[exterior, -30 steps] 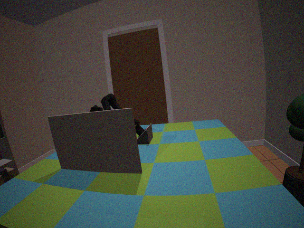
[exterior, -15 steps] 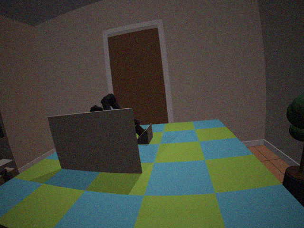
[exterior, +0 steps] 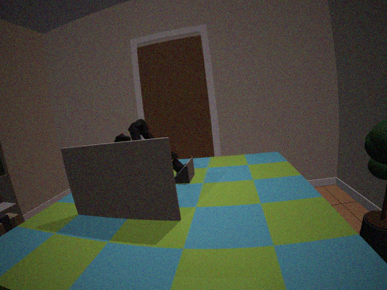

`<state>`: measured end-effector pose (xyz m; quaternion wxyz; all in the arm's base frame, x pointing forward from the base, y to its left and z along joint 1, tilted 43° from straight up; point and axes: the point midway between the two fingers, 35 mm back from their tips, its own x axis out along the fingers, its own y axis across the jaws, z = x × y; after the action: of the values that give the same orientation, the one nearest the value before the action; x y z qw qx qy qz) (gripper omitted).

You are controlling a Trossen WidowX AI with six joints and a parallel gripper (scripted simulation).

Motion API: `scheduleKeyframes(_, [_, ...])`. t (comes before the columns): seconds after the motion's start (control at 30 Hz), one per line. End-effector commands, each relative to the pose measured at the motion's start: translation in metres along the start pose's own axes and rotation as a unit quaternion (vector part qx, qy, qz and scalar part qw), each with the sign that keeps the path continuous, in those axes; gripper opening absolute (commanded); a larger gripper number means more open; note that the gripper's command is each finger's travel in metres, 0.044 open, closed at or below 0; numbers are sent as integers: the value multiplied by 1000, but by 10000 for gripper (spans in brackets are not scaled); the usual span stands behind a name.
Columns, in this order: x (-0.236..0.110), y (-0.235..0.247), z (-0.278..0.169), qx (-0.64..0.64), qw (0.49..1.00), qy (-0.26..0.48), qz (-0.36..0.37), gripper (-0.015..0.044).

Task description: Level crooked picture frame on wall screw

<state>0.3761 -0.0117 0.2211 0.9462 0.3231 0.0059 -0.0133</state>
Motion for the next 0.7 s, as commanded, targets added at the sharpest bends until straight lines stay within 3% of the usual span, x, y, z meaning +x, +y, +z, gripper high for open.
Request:
scheduleKeyframes(0.0, [0, 2, 1, 2, 1000, -1, 5, 0])
scheduleKeyframes(0.67, [0, 2, 3, 2, 1000, -1, 5, 0])
